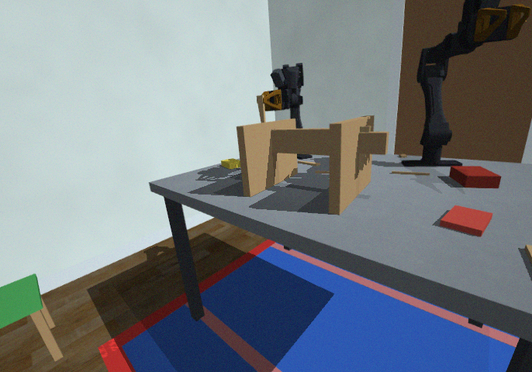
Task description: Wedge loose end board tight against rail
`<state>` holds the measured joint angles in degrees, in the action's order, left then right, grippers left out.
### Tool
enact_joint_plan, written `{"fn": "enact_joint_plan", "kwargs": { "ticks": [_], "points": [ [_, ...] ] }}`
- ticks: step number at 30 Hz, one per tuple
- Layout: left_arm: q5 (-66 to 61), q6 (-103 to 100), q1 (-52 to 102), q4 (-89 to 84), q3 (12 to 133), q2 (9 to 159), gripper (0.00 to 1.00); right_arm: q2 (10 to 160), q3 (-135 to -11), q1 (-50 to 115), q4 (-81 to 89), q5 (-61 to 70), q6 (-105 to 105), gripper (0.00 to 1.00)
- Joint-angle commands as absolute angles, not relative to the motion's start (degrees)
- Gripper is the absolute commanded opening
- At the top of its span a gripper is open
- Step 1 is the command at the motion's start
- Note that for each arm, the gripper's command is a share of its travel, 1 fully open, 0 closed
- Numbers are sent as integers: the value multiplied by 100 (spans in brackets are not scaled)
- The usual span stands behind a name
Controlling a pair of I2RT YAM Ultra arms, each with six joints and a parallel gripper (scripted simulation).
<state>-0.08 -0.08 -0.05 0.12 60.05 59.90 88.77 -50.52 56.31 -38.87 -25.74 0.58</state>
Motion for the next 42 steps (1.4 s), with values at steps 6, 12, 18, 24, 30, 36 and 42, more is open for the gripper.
{"fn": "enact_joint_plan", "kwargs": {
  "ticks": [6, 12, 18, 24, 30, 36, 42],
  "points": [
    [10, 15, 24, 129, 6201, 5961, 40, 8802, -4981, 5642, -4122, -2564, 84, 2],
    [10, 15, 24, 129, 6201, 5961, 40, 8679, -5250, 5632, -4032, -2567, 85, 2],
    [10, 15, 24, 129, 6201, 5961, 40, 8754, -5247, 5629, -4075, -2567, 87, 2],
    [10, 15, 24, 129, 6201, 5961, 40, 8875, -5107, 5631, -4127, -2566, 88, 2],
    [10, 15, 24, 129, 6201, 5961, 40, 8769, -5204, 5623, -4116, -2572, 89, 2],
    [10, 15, 24, 129, 6201, 5961, 40, 8968, -4856, 5620, -4384, -2574, 97, 2],
    [10, 15, 24, 129, 6201, 5961, 40, 9132, -4765, 5657, -4572, -2599, 65, 2]
  ]
}}
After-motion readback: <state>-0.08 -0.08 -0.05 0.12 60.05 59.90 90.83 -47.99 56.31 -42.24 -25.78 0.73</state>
